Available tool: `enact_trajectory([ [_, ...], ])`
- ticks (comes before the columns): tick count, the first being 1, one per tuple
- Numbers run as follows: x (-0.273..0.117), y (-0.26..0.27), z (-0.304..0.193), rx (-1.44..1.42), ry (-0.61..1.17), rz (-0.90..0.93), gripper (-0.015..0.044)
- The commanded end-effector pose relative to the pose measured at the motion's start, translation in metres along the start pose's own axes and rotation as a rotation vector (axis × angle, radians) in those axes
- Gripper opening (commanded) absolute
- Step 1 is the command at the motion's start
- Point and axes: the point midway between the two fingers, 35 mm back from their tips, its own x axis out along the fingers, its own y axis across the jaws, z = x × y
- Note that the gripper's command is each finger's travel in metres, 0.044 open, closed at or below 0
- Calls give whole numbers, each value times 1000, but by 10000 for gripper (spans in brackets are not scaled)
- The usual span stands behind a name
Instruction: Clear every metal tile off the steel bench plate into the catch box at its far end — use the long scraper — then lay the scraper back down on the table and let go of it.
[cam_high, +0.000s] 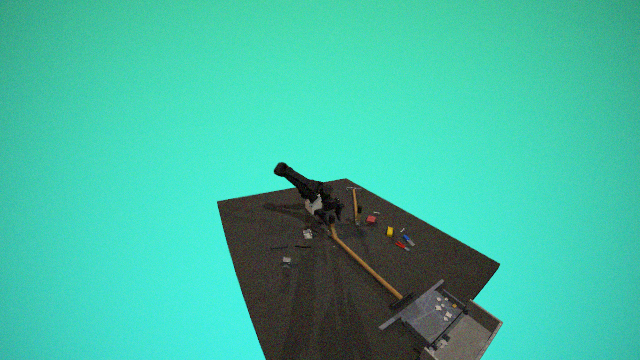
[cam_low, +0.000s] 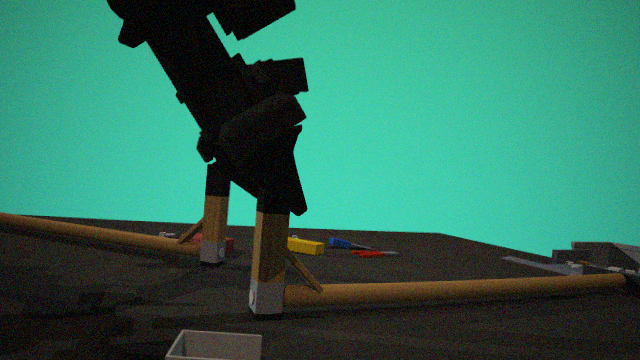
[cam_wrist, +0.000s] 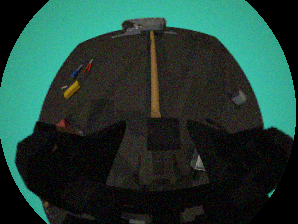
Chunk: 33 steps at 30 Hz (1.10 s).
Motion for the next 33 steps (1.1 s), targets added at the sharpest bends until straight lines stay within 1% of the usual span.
enact_trajectory([
  [1,-13,-2,3,10,-7,-4,440],
  [14,-47,-3,0,8,-10,-7,440],
  [18,-49,-4,1,7,-12,-8,440],
  [33,-99,5,47,-49,-216,-4,440],
])
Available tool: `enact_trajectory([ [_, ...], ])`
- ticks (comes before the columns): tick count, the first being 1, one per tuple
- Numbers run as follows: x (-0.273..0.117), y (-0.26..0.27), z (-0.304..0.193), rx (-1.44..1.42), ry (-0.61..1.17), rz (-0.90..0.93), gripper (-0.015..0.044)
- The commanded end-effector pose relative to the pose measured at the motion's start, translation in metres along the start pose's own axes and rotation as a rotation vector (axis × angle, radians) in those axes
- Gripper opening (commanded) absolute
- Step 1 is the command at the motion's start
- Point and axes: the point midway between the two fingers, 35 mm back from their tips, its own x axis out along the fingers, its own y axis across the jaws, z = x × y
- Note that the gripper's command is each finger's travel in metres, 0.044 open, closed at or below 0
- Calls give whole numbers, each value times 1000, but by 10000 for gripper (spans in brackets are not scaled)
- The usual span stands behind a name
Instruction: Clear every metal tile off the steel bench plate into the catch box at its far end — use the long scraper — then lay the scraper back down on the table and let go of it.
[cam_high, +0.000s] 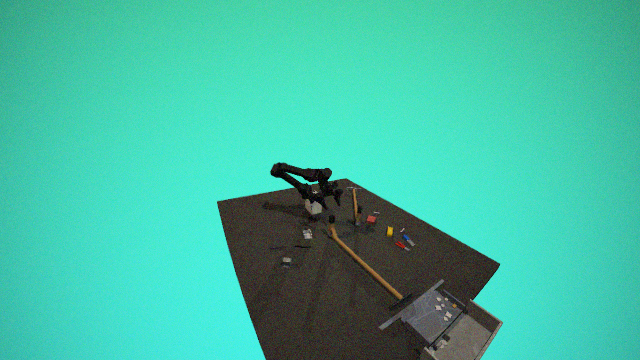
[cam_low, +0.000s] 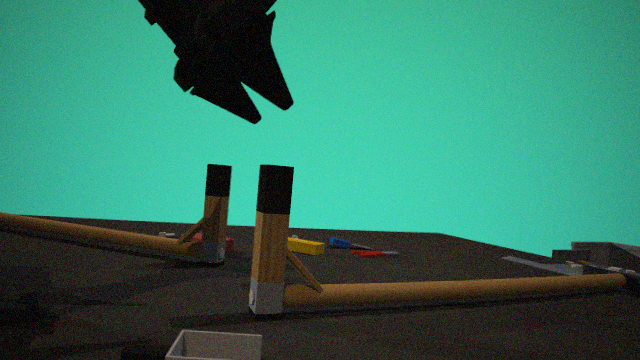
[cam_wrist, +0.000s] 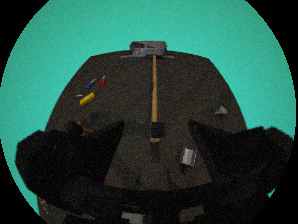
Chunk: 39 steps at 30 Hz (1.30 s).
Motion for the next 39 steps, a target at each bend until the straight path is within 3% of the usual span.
enact_trajectory([
  [1,-17,-1,20,-4,-75,-3,440],
  [39,-169,-1,105,11,-543,23,440],
])
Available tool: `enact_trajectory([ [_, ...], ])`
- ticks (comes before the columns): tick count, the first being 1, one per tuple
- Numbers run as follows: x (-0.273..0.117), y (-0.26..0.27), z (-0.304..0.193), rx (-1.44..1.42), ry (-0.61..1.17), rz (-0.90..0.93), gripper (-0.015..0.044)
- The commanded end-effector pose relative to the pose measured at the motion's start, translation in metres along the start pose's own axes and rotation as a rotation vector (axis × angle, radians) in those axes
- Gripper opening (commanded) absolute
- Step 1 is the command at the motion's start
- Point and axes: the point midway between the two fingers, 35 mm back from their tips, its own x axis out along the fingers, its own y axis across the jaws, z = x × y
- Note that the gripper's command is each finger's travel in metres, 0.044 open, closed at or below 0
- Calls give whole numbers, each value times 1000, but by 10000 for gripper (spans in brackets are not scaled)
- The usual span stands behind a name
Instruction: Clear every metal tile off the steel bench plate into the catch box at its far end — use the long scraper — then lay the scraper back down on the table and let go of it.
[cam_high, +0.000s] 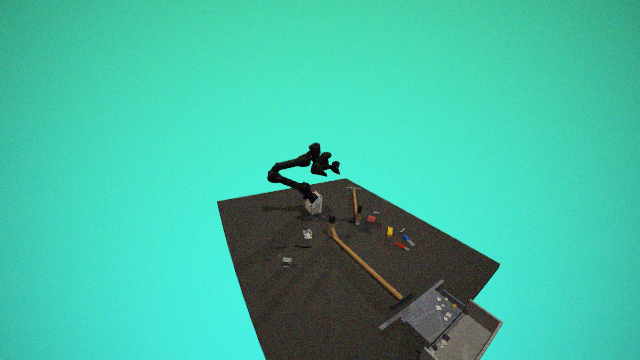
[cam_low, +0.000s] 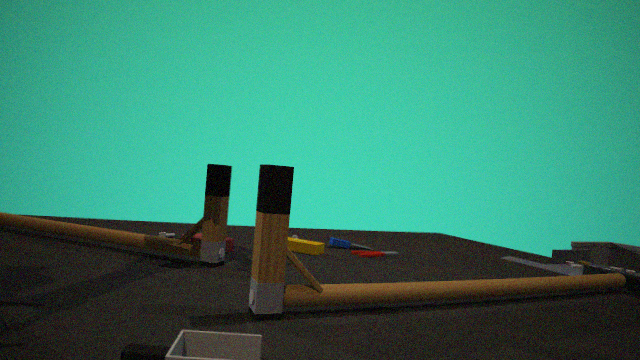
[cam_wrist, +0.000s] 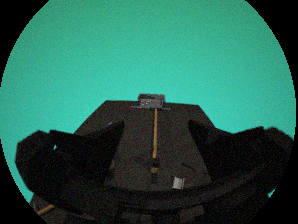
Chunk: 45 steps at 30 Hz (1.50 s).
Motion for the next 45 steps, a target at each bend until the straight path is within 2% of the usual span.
enact_trajectory([
  [1,-16,-6,17,28,-56,-3,440],
  [6,-28,-8,27,41,-91,0,440],
  [45,-20,-6,21,36,-67,-1,440],
])
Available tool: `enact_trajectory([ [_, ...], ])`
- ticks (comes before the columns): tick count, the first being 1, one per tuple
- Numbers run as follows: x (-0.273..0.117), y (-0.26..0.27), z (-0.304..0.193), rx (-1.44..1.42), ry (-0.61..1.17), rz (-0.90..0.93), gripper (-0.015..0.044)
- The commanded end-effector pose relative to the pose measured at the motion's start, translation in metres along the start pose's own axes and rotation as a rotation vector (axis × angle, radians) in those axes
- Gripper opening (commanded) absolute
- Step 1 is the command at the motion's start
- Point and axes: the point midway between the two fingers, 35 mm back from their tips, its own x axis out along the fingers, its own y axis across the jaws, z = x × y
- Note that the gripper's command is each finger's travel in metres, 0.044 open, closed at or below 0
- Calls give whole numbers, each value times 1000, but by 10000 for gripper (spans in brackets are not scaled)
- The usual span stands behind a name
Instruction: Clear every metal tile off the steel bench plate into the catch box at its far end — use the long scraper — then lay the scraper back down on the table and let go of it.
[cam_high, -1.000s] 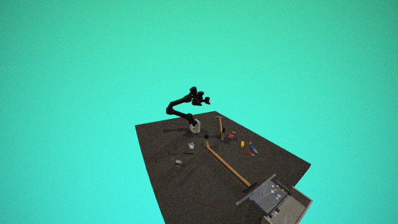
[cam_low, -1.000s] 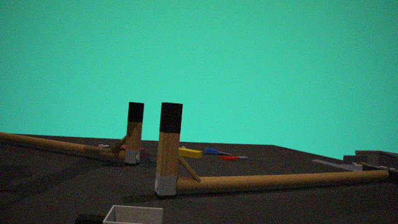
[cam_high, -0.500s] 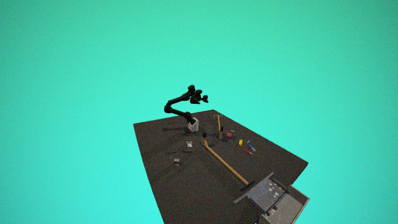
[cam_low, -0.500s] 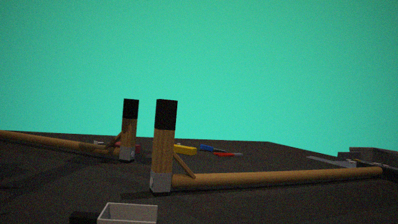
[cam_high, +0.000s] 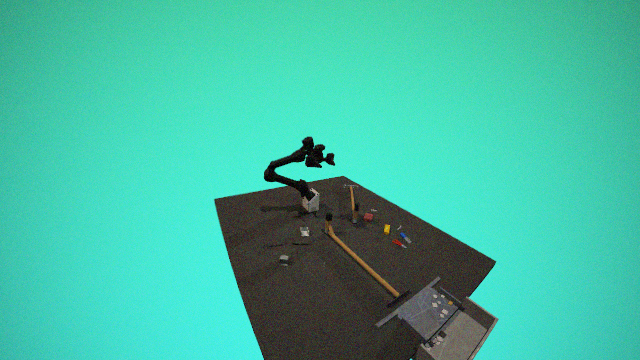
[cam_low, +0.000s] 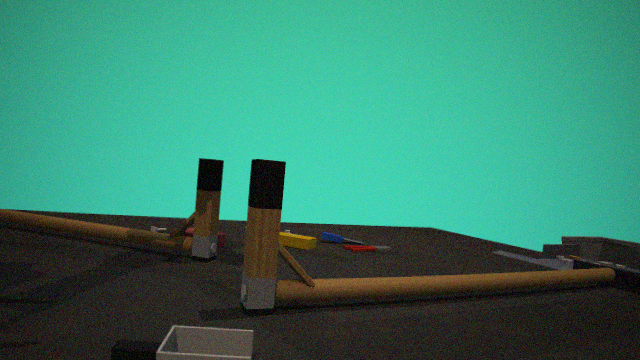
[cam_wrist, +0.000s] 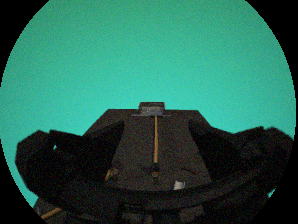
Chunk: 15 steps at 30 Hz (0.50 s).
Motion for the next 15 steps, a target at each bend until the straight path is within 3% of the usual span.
enact_trajectory([
  [1,8,1,-8,-7,27,-6,440],
  [15,48,1,-57,-41,183,-32,440],
])
